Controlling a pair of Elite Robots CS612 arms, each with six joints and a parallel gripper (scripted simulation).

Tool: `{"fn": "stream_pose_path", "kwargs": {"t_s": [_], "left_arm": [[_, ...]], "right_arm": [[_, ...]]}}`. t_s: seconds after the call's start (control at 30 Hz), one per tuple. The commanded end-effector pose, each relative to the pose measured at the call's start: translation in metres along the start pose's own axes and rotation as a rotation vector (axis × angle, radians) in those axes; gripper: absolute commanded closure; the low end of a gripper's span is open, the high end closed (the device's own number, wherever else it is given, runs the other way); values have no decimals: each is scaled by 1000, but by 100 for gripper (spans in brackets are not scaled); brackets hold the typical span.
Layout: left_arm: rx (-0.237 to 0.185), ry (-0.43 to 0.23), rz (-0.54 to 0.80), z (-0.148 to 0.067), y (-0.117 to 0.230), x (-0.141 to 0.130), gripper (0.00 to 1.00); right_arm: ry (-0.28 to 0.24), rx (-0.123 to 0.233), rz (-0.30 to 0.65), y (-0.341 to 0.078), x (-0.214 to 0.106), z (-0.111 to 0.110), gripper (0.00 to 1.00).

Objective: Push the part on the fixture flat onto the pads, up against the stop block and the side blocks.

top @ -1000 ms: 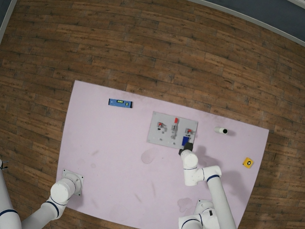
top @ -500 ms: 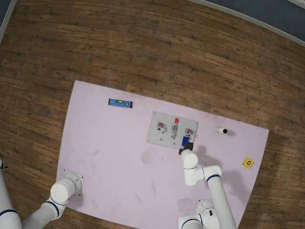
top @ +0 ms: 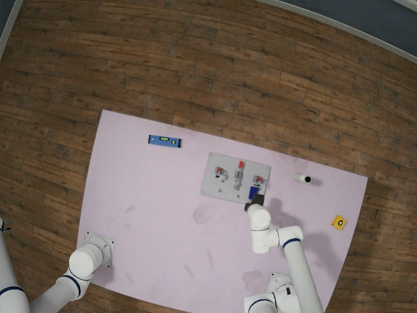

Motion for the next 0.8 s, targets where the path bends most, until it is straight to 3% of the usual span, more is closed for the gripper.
{"fn": "stream_pose_path", "kwargs": {"t_s": [0.0,0.77], "left_arm": [[0,-2,0,-1,0,-1,0],[0,-2,0,-1,0,-1,0]], "right_arm": [[1,1,0,0,1,-1,100],[2,1,0,0,5,-1,100]]}}
Point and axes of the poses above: on each arm, the point where the finger pads meet when closed, its own z axis out along the fingers, its own y axis across the jaws, x = y × z, the point moved 4 cm from there along -z, back along the fingers, and after that the axes turned 1 degree about -z, right-handed, at the moved point
